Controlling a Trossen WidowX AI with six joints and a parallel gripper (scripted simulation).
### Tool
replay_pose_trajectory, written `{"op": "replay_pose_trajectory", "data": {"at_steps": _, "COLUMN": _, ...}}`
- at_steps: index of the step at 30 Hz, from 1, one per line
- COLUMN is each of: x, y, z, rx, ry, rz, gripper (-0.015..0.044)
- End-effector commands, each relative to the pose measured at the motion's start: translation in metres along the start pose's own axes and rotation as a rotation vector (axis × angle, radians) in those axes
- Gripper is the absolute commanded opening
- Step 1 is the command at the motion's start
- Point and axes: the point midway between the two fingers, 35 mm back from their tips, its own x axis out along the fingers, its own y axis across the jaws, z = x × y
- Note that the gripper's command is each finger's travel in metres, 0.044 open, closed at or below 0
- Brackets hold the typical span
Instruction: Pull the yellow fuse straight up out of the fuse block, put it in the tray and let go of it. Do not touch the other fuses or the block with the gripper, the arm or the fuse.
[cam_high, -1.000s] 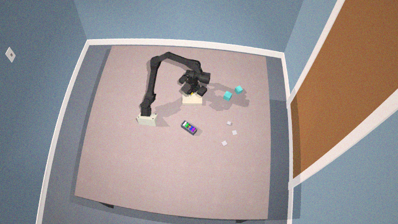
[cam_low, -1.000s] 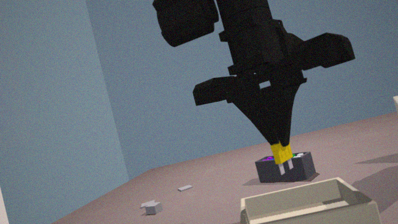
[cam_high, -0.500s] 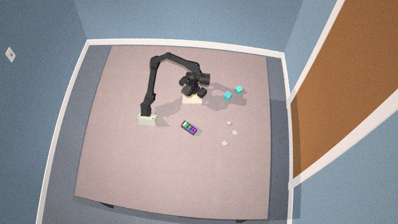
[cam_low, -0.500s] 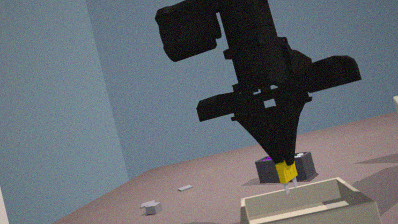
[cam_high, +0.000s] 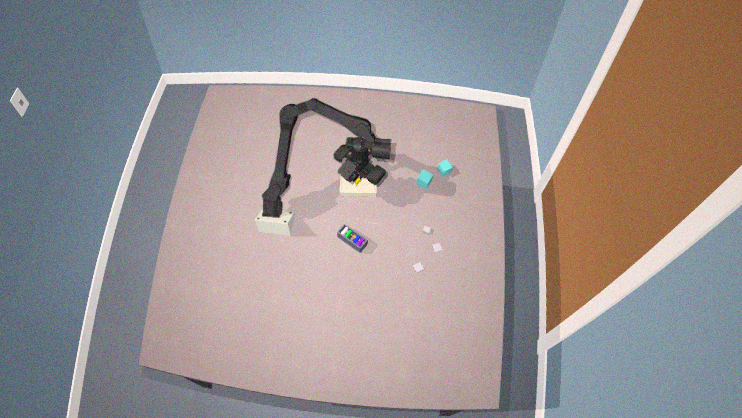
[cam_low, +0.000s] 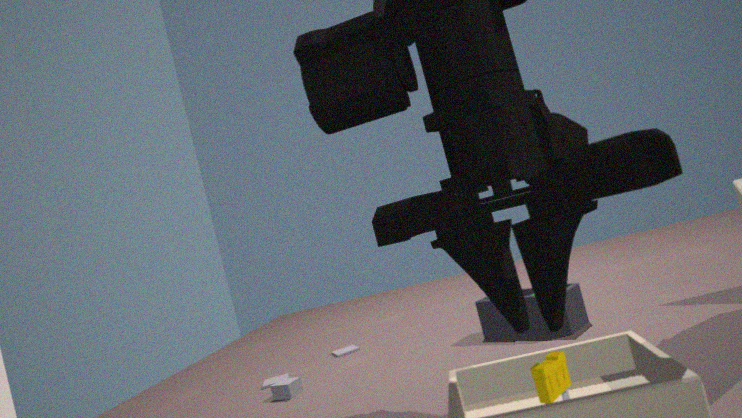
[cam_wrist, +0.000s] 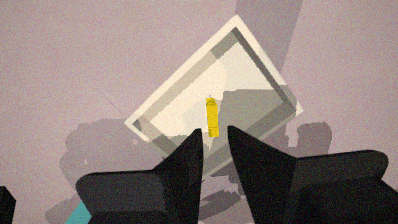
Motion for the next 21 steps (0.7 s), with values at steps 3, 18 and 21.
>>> {"op": "replay_pose_trajectory", "data": {"at_steps": 3, "x": 0.000, "y": 0.000, "z": 0.000, "rx": 0.000, "ry": 0.000, "rz": 0.000, "gripper": 0.0236}}
{"op": "replay_pose_trajectory", "data": {"at_steps": 18, "x": -0.037, "y": -0.001, "z": 0.000, "rx": 0.003, "ry": 0.002, "rz": -0.002, "gripper": 0.0330}}
{"op": "replay_pose_trajectory", "data": {"at_steps": 21, "x": -0.037, "y": -0.001, "z": 0.000, "rx": 0.003, "ry": 0.002, "rz": -0.002, "gripper": 0.0330}}
